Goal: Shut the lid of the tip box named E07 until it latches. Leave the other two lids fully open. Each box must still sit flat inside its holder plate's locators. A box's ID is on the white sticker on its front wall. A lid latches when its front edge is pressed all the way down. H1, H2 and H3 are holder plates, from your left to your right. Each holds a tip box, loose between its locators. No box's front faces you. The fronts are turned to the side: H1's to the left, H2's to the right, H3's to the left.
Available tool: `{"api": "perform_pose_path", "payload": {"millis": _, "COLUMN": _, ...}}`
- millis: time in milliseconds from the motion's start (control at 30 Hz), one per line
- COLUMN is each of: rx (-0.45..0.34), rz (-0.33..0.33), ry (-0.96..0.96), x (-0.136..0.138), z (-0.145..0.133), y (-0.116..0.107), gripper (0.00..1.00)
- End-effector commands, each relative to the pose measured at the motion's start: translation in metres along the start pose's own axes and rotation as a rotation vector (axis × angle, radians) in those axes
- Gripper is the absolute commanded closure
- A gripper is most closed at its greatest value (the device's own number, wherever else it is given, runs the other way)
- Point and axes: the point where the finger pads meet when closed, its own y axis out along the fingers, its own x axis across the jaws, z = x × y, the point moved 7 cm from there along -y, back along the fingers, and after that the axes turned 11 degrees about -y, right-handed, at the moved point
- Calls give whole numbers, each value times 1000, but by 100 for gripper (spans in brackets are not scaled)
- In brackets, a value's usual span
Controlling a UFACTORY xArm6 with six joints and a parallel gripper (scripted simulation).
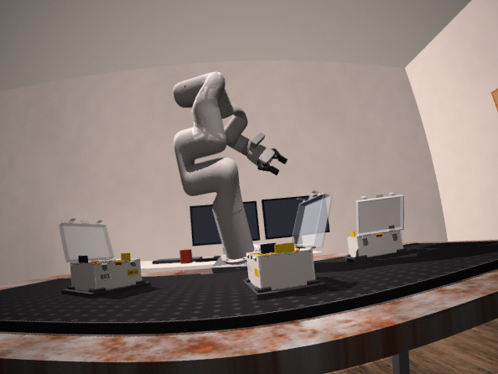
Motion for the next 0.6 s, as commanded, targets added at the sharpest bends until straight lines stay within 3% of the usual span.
{"api": "perform_pose_path", "payload": {"millis": 0, "rx": 10, "rz": -17, "ry": 1, "x": 2, "z": 10, "y": 13, "gripper": 0}}
{"api": "perform_pose_path", "payload": {"millis": 100, "rx": 10, "rz": -17, "ry": 1, "x": 5, "z": 19, "y": 24, "gripper": 0}}
{"api": "perform_pose_path", "payload": {"millis": 200, "rx": 52, "rz": -105, "ry": -6, "x": 4, "z": 25, "y": 36, "gripper": 0}}
{"api": "perform_pose_path", "payload": {"millis": 500, "rx": 52, "rz": -105, "ry": -6, "x": 15, "z": 45, "y": 62, "gripper": 0}}
{"api": "perform_pose_path", "payload": {"millis": 567, "rx": 76, "rz": -167, "ry": -11, "x": 15, "z": 50, "y": 69, "gripper": 0}}
